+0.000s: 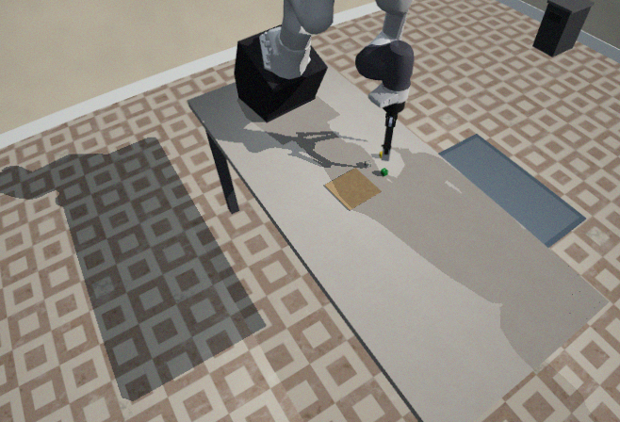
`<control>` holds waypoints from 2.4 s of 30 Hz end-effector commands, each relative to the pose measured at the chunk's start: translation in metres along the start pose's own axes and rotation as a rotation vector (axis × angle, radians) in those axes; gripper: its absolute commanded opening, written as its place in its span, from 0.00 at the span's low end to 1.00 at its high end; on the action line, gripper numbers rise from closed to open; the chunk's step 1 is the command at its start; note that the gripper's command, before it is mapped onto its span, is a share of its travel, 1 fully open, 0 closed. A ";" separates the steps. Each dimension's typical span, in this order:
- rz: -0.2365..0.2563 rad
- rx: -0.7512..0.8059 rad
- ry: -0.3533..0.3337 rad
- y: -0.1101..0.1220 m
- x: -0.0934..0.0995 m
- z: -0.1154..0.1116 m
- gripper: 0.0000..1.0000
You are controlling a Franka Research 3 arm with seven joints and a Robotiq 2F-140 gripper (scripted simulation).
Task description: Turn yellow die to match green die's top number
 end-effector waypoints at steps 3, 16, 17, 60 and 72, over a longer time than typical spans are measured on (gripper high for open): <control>0.001 -0.005 0.000 0.001 0.000 0.000 1.00; 0.001 -0.005 0.000 0.001 0.000 0.000 1.00; 0.001 -0.005 0.000 0.001 0.000 0.000 1.00; 0.001 -0.005 0.000 0.001 0.023 0.000 1.00; 0.001 -0.005 0.000 0.001 0.038 0.000 1.00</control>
Point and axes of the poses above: the point where the finger pads meet when closed, its own x axis back along the fingers, its own y axis across the jaws, z = x × y, the point moved 7 cm from there along x, back along the fingers, and after that the axes turned 2 degrees about x, right-handed, at the moved point
